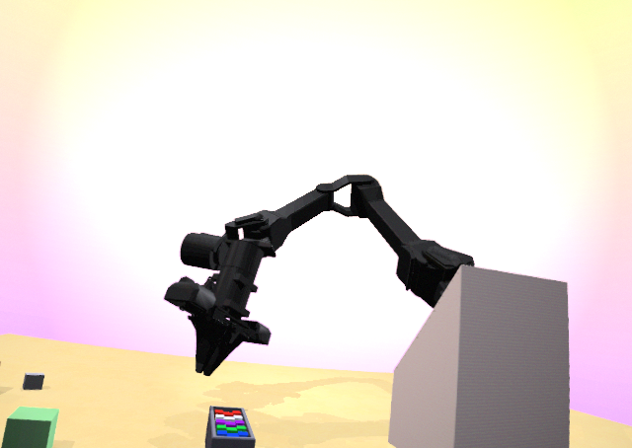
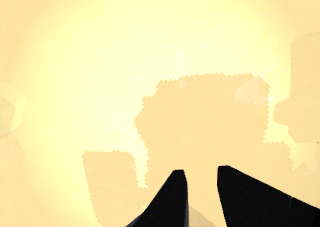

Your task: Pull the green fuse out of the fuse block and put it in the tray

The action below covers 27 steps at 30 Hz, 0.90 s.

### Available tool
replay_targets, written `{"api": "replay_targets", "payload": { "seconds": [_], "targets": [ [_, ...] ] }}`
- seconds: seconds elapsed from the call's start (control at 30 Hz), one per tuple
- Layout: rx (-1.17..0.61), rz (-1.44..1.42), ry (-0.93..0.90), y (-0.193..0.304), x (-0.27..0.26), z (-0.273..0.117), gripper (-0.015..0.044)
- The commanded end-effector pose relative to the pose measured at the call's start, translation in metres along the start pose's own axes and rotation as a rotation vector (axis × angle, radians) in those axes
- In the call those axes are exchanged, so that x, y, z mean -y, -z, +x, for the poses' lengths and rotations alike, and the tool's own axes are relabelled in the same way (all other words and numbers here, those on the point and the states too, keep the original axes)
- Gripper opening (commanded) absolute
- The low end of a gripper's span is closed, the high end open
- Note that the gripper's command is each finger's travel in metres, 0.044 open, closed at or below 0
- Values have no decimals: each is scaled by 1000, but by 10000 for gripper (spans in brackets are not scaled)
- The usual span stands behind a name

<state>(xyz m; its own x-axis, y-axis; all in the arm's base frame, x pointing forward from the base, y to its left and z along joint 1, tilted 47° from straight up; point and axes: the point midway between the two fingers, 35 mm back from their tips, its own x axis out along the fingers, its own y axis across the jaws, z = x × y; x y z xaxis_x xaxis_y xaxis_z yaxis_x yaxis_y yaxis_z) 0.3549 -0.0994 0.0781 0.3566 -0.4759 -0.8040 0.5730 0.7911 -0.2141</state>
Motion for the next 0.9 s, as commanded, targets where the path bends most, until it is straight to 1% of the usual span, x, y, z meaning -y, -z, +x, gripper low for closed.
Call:
{"api": "replay_targets", "payload": {
  "seconds": [0.0,0.23,0.3,0.87],
  "targets": [
    [-70,-233,82,41,-32,10,63],
    [-109,-725,268,125,-83,18,63],
    [-101,-810,303,139,-89,18,63],
    [-100,-821,308,137,-87,26,63]
  ]
}}
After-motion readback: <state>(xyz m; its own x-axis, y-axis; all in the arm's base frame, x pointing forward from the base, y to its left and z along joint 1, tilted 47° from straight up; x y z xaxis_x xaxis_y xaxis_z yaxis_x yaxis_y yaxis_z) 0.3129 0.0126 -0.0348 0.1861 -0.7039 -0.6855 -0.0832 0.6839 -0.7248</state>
